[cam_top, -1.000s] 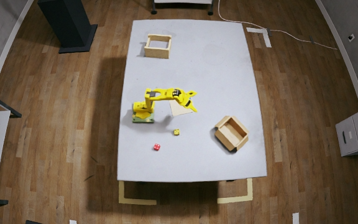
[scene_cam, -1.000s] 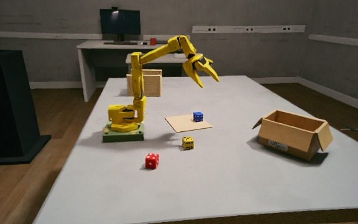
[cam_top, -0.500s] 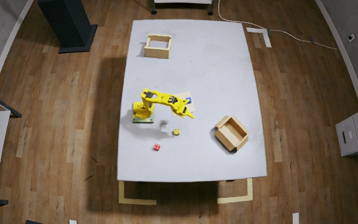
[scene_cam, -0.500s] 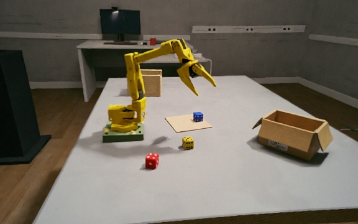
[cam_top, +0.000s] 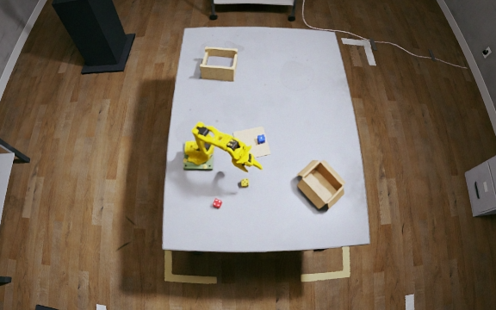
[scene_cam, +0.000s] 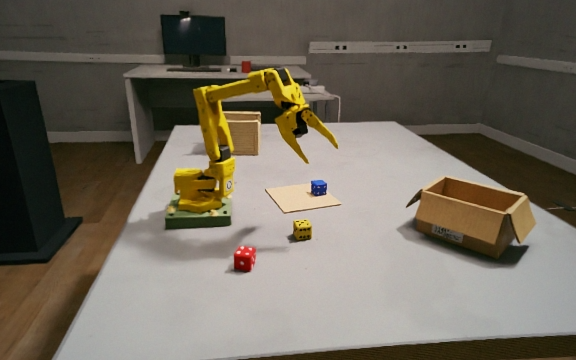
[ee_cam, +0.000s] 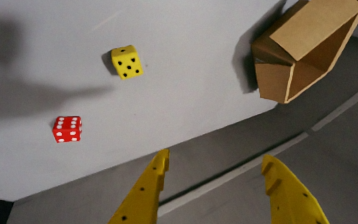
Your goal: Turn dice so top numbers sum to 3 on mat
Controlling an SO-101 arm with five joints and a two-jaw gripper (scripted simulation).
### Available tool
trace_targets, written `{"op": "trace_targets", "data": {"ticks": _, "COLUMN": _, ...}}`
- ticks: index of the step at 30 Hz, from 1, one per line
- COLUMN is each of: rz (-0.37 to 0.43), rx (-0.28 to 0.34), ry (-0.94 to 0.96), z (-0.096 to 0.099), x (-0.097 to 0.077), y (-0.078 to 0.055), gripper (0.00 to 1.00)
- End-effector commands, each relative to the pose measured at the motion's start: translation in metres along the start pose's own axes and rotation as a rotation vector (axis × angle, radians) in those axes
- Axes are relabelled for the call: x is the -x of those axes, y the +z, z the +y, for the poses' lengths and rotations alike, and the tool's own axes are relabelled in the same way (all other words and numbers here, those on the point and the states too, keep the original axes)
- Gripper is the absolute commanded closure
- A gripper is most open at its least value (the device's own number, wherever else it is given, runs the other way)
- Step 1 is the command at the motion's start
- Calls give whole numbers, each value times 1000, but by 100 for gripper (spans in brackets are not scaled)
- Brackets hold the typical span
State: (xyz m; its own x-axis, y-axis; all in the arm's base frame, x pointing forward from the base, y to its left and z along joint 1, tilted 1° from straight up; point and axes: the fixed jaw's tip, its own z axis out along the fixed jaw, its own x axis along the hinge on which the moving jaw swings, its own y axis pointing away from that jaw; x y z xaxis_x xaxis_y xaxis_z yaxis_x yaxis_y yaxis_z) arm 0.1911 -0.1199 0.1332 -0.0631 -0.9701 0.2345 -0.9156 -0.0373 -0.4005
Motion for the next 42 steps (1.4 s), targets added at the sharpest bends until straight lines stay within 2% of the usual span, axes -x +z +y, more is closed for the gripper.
{"op": "trace_targets", "data": {"ticks": 1, "rz": 24, "rx": -7, "ry": -60, "z": 6, "x": -7, "y": -1, "gripper": 65}}
{"op": "trace_targets", "data": {"ticks": 9, "rz": 42, "rx": 11, "ry": -140, "z": 15, "x": -15, "y": 0, "gripper": 65}}
{"op": "trace_targets", "data": {"ticks": 31, "rz": 46, "rx": 23, "ry": -176, "z": 20, "x": -19, "y": 2, "gripper": 65}}
{"op": "trace_targets", "data": {"ticks": 36, "rz": 9, "rx": 66, "ry": -175, "z": 24, "x": -16, "y": 11, "gripper": 65}}
{"op": "trace_targets", "data": {"ticks": 42, "rz": -94, "rx": 185, "ry": -170, "z": 38, "x": -8, "y": 37, "gripper": 65}}
